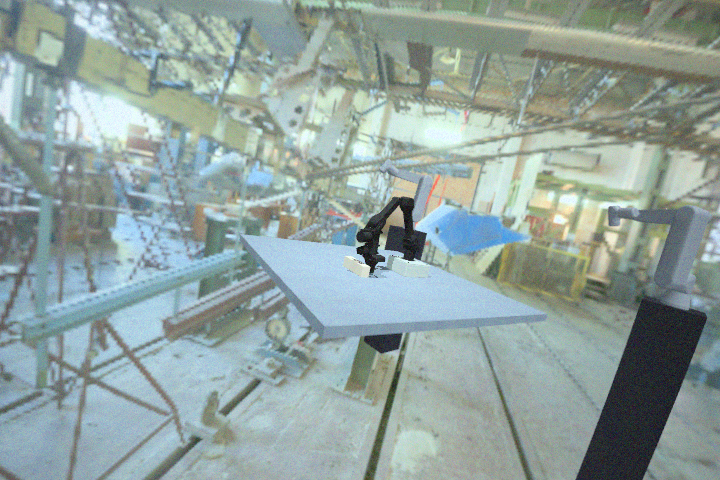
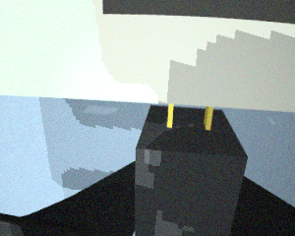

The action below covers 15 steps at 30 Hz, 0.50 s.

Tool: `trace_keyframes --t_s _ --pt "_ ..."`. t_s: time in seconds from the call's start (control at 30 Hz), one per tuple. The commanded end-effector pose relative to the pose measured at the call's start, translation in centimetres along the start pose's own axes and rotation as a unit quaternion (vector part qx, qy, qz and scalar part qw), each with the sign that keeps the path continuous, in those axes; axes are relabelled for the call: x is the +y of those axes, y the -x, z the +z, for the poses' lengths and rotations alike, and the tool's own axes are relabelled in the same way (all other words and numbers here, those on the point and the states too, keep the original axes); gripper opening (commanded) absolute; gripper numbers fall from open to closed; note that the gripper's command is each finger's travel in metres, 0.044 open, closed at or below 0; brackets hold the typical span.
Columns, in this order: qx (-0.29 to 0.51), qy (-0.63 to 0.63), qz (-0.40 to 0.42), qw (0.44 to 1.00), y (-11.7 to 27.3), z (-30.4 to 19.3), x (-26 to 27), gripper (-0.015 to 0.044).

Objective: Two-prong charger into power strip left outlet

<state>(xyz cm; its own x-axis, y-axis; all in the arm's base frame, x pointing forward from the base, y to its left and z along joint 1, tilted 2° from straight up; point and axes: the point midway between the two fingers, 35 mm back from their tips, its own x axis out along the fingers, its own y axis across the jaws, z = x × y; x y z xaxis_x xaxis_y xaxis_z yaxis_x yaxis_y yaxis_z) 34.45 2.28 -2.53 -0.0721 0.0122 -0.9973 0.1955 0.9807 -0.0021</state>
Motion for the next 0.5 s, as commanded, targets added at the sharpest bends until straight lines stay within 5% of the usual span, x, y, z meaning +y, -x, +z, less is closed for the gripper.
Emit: trace_keyframes --t_s 0.0,0.47 --pt "-0.004 0.001 0.003 1.0 0.25 0.28 0.13 0.0" --pt "-0.004 0.001 0.003 1.0 0.25 0.43 0.14 0.0"
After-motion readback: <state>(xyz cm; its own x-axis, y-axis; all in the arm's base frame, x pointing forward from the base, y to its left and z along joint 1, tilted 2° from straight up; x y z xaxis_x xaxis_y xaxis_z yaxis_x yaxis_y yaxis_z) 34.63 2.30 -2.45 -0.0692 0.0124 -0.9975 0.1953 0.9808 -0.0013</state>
